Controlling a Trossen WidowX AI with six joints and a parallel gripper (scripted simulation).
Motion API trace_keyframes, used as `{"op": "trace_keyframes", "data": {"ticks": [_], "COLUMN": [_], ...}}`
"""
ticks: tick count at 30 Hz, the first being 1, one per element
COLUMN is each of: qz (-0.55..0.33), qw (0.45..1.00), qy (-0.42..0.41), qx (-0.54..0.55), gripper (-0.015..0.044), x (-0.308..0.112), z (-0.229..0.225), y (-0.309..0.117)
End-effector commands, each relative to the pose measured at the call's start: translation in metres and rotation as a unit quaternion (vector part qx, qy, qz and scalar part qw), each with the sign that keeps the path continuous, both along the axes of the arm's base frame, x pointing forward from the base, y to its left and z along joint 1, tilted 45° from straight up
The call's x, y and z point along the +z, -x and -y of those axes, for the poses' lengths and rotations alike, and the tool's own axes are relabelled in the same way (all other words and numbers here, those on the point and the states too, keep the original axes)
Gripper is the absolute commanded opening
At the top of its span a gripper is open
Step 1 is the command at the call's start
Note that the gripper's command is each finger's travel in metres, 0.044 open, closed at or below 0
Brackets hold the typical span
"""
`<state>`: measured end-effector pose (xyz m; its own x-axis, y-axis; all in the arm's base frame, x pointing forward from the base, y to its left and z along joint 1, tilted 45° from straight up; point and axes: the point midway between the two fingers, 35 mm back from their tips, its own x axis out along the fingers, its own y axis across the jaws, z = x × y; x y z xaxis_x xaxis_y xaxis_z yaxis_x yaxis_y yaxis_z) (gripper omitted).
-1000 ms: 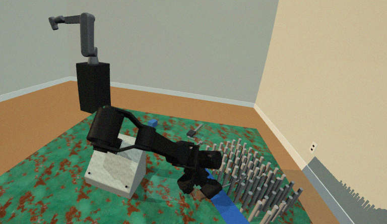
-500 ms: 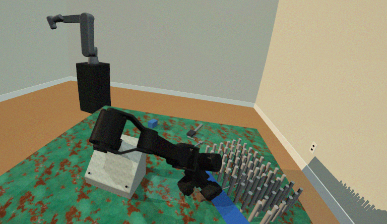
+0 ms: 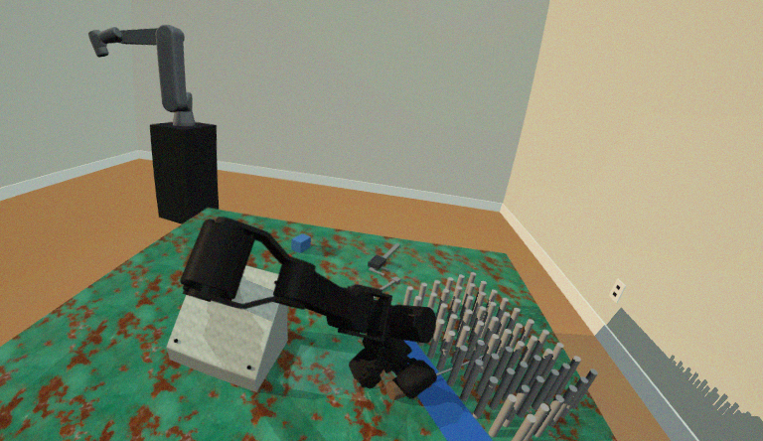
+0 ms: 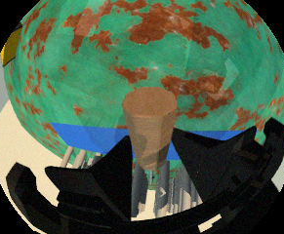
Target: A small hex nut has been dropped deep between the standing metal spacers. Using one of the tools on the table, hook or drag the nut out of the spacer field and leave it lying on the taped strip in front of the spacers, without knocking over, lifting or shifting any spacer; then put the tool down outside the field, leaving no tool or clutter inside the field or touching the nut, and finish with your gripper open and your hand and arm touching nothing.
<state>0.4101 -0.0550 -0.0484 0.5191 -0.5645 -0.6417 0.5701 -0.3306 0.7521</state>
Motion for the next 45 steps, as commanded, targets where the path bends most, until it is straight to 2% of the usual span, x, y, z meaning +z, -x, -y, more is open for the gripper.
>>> {"op": "trace_keyframes", "data": {"ticks": [1,45], "qz": [-0.002,-0.003], "qw": [1.000,1.000], "qy": [-0.002,-0.001], "qx": [0.005,0.004], "gripper": [0.0000,0.0000], "x": [0.000,0.010], "z": [-0.001,0.014], "y": [0.002,0.024]}}
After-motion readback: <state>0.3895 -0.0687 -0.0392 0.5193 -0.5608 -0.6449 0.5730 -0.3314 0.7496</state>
